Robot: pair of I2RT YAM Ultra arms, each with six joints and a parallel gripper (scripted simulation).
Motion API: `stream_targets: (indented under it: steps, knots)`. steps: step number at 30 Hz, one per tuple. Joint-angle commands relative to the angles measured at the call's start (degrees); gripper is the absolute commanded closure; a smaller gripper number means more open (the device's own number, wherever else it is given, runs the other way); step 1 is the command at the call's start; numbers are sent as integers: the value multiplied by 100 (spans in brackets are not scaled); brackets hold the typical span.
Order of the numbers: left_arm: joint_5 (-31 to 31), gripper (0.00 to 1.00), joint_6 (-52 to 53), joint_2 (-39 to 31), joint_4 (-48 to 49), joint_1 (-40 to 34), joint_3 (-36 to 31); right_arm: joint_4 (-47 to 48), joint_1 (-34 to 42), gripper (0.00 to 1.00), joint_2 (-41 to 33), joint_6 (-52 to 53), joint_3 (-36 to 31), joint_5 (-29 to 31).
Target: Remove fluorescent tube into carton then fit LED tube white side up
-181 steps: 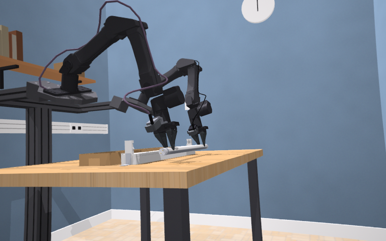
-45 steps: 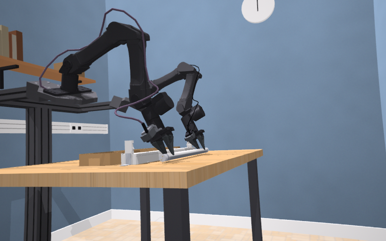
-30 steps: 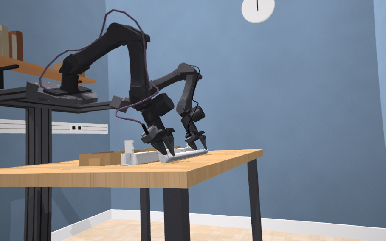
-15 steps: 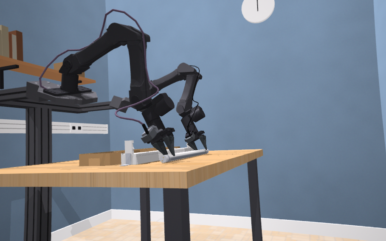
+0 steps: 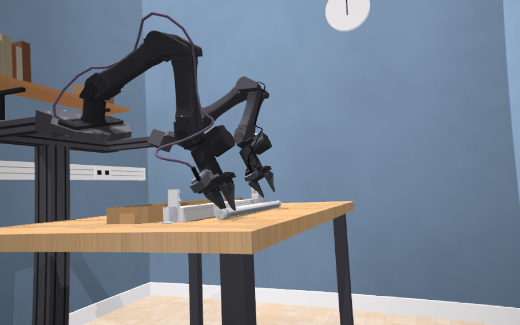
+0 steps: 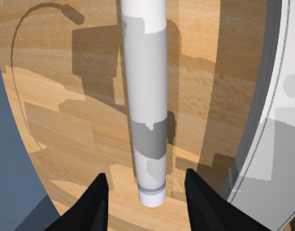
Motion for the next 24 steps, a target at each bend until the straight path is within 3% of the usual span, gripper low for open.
stream_targets:
  steps: [1,7,14,16,19,21,24]
  knots:
    - [-93,51,-154,-250,-99,-134,-308,116,7,89,-108,-9,131,57]
    - [34,51,-179,-52,-336,-161,-2,116,7,89,-108,-9,131,57]
    - [215,51,-434,99,-1704,-179,740,116,7,89,-108,-9,131,57]
    - [215,51,-434,99,-1704,-179,740,116,7,89,-108,-9,131,57]
    - [310,51,-594,228,-2682,-188,1318,116,7,89,-108,-9,131,57]
    - [266,51,-554,306,-2511,-177,1447,116,7,89,-108,-9,131,57]
    - [341,51,-662,407,-3035,-190,1789,116,7,89,-108,-9,131,57]
